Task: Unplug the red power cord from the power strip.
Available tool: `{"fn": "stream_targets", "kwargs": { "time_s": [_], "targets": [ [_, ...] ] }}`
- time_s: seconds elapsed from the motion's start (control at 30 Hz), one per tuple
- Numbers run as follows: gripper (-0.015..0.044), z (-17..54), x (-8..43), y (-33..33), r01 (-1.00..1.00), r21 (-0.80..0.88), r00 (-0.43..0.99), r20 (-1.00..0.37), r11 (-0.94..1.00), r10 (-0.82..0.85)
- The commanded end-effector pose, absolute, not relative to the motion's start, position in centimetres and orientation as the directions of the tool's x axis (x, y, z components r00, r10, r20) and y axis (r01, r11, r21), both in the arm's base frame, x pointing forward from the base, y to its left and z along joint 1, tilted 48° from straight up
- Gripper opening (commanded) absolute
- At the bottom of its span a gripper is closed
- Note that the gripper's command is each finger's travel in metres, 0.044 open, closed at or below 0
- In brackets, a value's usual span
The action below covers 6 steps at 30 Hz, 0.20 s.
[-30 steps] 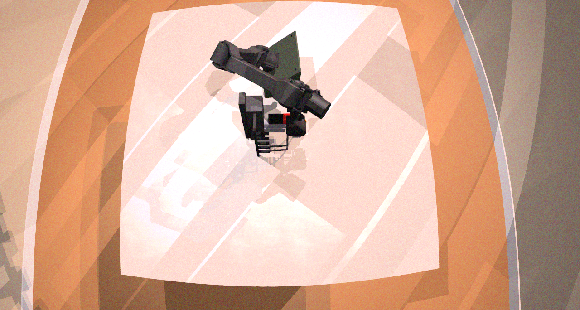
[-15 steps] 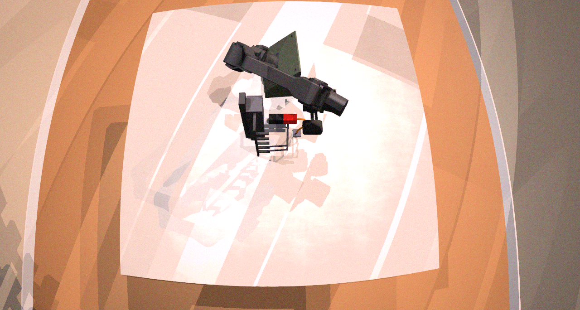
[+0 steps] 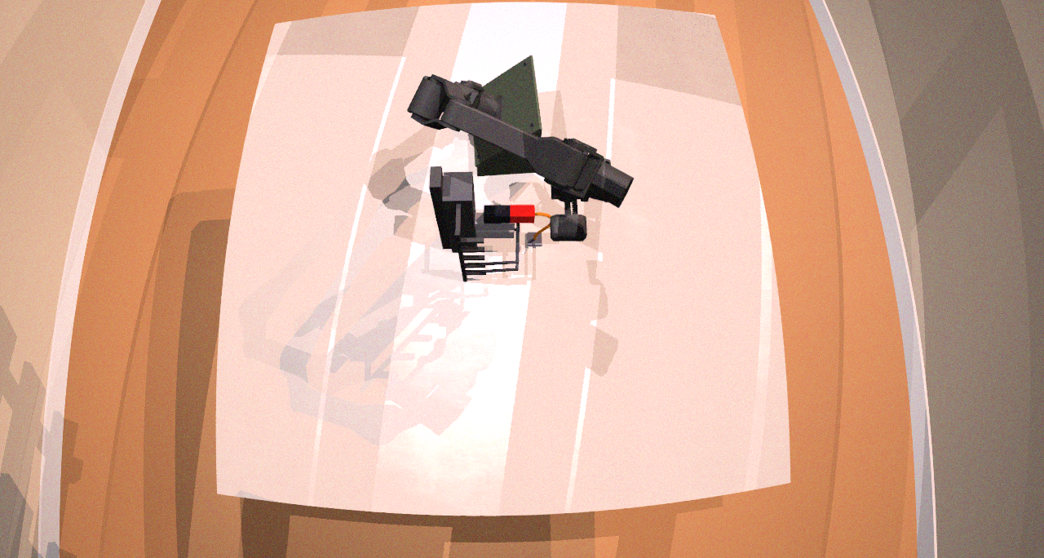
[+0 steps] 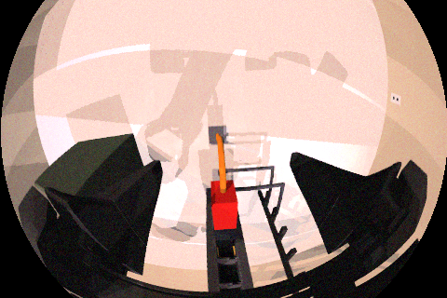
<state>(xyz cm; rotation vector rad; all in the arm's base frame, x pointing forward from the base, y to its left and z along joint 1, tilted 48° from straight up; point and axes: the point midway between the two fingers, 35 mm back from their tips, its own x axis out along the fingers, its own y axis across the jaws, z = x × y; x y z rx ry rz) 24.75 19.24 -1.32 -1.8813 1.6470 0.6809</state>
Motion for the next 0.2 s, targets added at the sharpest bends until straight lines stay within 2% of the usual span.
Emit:
{"fn": "stream_targets", "kwargs": {
  "time_s": [0.0, 0.17],
  "targets": [
    [0.044, -1.31, 24.68, 19.26, -0.992, -0.07, 0.121, -0.686, -0.101, -0.718],
    [0.044, -1.31, 24.68, 19.26, -0.992, -0.07, 0.121, -0.686, -0.101, -0.718]
  ]
}}
